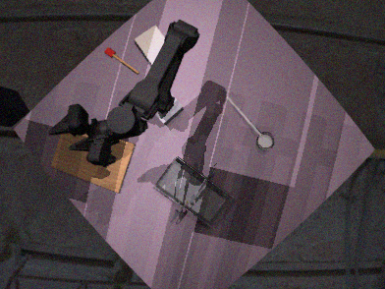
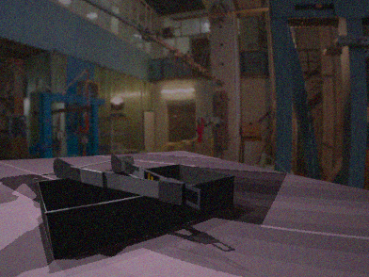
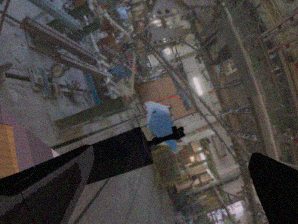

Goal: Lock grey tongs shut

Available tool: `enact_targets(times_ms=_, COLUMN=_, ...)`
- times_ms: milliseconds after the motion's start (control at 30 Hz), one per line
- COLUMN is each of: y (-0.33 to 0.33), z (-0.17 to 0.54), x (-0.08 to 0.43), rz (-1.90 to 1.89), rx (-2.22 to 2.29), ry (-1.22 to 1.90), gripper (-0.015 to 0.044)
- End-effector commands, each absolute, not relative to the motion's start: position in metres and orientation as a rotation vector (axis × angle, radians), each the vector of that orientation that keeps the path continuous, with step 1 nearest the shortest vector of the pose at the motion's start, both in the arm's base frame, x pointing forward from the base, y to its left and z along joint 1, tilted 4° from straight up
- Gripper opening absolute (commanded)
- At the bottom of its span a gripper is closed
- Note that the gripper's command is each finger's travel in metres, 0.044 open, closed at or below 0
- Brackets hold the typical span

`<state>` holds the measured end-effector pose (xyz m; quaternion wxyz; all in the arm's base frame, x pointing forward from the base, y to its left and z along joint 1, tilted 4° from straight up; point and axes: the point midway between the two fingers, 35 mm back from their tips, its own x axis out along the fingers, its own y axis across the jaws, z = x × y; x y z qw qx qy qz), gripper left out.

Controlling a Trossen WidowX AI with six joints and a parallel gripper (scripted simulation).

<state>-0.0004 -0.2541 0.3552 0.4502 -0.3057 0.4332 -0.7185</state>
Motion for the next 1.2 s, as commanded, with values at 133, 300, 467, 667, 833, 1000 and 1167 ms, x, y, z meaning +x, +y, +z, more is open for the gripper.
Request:
enact_targets(times_ms=133, y=-0.304, z=0.331, x=0.104, rz=-1.089, rx=-1.067, ry=1.341, gripper=0.0440)
enact_targets(times_ms=300, y=-0.313, z=0.298, x=0.176, rz=-0.594, rx=-1.246, ry=1.437, gripper=0.0440)
enact_targets(times_ms=467, y=-0.300, z=0.250, x=0.249, rz=-0.044, rx=-1.410, ry=1.443, gripper=0.0440)
enact_targets(times_ms=667, y=-0.258, z=0.194, x=0.319, rz=0.541, rx=-1.524, ry=1.313, gripper=0.0440)
enact_targets(times_ms=833, y=-0.204, z=0.142, x=0.361, rz=1.114, rx=-1.600, ry=1.086, gripper=0.0440)
enact_targets(times_ms=1000, y=-0.158, z=0.109, x=0.380, rz=1.478, rx=-1.597, ry=0.859, gripper=0.0440)
enact_targets(times_ms=1167, y=-0.159, z=0.109, x=0.379, rz=1.478, rx=-1.597, ry=0.859, gripper=0.0440)
